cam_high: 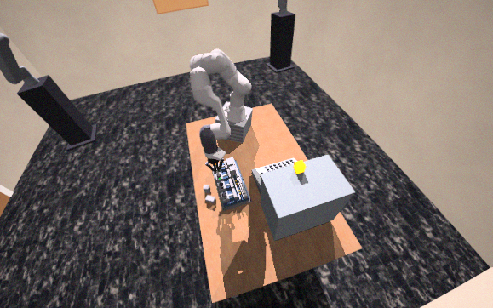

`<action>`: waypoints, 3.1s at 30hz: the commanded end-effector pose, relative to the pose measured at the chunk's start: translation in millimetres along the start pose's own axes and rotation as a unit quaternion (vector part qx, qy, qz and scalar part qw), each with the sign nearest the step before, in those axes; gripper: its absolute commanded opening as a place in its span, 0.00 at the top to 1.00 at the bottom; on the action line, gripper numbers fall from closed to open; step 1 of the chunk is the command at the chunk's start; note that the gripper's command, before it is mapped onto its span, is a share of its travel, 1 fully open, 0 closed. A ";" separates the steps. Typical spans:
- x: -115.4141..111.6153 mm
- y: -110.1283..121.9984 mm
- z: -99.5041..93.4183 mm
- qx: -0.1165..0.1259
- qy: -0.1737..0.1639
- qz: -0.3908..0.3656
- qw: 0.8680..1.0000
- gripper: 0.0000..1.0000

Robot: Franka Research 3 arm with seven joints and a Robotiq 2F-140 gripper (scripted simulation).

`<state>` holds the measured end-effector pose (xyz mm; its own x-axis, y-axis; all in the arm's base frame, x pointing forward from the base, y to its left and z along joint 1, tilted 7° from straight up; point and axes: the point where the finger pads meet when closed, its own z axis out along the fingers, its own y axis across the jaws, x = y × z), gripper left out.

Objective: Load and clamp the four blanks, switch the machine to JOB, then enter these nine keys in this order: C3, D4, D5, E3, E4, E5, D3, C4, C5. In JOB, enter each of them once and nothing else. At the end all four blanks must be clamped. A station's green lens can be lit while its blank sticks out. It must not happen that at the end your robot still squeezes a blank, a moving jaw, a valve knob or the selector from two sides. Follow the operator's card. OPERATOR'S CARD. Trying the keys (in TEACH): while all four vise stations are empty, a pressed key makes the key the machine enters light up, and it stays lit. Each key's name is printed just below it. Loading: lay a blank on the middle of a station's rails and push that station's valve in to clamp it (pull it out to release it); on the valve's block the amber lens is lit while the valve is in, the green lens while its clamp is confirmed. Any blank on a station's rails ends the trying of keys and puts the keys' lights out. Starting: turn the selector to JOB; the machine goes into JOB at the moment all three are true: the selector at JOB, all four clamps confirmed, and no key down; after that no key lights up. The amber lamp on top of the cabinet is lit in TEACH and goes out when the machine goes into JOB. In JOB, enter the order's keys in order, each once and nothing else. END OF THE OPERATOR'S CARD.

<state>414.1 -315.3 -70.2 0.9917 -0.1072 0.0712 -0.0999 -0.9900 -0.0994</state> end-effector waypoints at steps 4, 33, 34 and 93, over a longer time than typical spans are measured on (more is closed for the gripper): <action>0.8 0.8 1.7 0.000 0.002 0.003 1.000 1.00; 0.8 0.8 -6.9 0.000 0.002 0.003 1.000 1.00; 0.8 0.8 -7.9 0.000 0.002 0.003 1.000 1.00; 122.3 94.1 -129.6 -0.020 0.039 -0.265 0.963 1.00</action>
<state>503.8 -412.4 74.7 0.9615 0.1716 0.2144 0.1737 -0.9847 0.0091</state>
